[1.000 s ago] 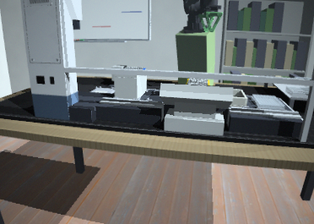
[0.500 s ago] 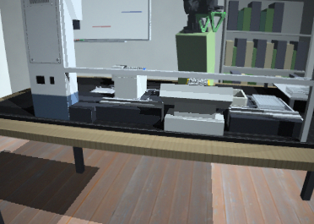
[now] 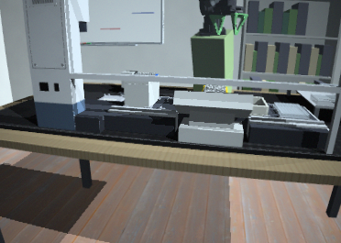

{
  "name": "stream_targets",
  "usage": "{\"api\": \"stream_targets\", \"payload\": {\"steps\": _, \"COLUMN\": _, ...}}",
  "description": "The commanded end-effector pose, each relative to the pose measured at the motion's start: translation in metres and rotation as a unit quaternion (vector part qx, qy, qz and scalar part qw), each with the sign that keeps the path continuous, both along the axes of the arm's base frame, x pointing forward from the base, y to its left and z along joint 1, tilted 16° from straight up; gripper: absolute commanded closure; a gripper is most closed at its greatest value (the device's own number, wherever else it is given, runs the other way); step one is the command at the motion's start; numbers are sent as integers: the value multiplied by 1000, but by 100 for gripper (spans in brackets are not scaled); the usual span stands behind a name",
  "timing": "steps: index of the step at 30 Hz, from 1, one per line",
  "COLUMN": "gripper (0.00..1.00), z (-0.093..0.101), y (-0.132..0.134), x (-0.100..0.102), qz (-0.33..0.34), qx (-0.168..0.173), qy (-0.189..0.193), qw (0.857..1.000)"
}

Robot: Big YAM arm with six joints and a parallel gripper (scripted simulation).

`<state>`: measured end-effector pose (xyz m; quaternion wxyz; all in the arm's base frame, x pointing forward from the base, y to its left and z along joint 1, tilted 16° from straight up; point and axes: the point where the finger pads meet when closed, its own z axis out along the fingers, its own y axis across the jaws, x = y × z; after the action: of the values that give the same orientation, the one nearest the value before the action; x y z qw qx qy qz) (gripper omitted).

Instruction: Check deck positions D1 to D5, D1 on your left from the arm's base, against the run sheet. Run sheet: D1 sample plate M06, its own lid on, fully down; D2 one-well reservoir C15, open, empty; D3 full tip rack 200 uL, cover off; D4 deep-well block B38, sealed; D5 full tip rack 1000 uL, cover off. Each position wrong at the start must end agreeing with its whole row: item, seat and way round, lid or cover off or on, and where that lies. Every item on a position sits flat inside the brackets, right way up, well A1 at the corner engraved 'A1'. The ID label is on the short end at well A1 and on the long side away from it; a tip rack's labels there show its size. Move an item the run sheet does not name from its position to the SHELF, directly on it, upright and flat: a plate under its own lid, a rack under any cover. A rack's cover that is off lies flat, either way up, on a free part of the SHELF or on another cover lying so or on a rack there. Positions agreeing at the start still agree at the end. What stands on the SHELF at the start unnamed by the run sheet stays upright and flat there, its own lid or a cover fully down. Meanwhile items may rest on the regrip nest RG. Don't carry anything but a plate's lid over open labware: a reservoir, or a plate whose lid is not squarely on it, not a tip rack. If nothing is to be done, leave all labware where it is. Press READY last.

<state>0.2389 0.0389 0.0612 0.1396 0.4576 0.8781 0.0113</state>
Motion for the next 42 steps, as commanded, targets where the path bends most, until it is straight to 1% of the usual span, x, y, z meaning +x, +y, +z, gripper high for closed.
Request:
{"api": "stream_targets", "payload": {"steps": 1, "gripper": 0, "z": 25, "y": 8, "x": 22, "qz": 32, "qx": 0, "qy": -27, "qw": 999}}
{"api": "stream_targets", "payload": {"steps": 33, "gripper": 0, "z": 25, "y": 8, "x": 22, "qz": 31, "qx": 0, "qy": -28, "qw": 999}}
{"api": "stream_targets", "payload": {"steps": 34, "gripper": 0, "z": 27, "y": 10, "x": 20, "qz": 45, "qx": -2, "qy": -30, "qw": 999}}
{"api": "stream_targets", "payload": {"steps": 42, "gripper": 0, "z": 24, "y": 7, "x": 22, "qz": 116, "qx": -25, "qy": -18, "qw": 993}}
